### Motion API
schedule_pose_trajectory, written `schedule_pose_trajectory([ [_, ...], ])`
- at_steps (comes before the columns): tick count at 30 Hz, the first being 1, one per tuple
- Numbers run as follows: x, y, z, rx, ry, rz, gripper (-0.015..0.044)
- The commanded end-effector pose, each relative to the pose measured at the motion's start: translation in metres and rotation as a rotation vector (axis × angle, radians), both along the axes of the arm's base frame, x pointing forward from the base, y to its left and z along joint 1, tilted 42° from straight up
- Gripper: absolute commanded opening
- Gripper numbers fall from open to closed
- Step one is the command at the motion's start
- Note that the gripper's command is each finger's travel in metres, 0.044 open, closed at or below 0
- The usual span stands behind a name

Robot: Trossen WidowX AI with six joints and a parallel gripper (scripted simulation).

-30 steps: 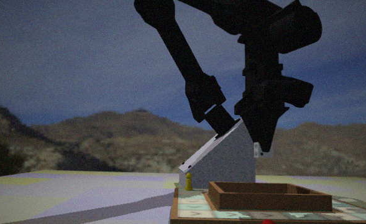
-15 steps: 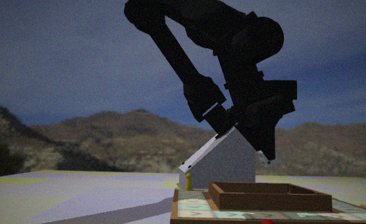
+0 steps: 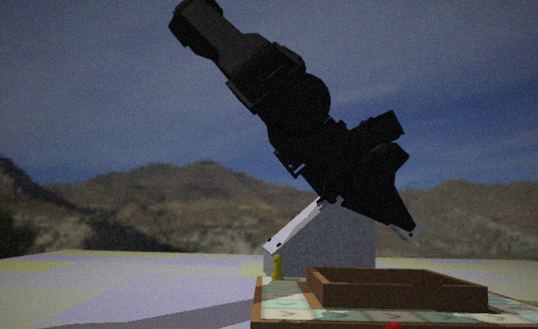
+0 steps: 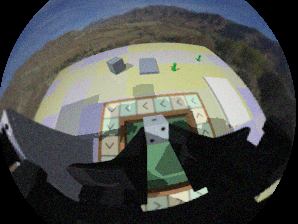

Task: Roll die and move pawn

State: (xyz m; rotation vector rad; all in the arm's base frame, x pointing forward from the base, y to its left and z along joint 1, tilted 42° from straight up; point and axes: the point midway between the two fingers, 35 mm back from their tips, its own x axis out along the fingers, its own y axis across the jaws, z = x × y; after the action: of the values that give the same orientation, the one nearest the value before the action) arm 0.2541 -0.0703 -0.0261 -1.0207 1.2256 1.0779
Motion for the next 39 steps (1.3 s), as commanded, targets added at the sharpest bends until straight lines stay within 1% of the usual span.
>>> schedule_pose_trajectory([
  [1,0.001,0.000,0.004,0.038,-0.031,0.011,0.0000],
  [5,0.011,-0.002,0.048,0.038,-0.033,0.011,0.0000],
  [6,0.012,-0.002,0.051,0.037,-0.033,0.011,0.0000],
  [23,0.010,-0.002,0.049,0.032,-0.034,0.006,0.0000],
  [31,0.010,-0.002,0.049,0.032,-0.034,0.006,0.0210],
  [32,0.010,0.000,0.051,0.033,-0.034,0.007,0.0236],
  [35,0.013,0.023,0.076,0.039,-0.033,0.011,0.0315],
  [39,0.013,0.025,0.077,0.027,-0.024,0.009,0.0420],
])
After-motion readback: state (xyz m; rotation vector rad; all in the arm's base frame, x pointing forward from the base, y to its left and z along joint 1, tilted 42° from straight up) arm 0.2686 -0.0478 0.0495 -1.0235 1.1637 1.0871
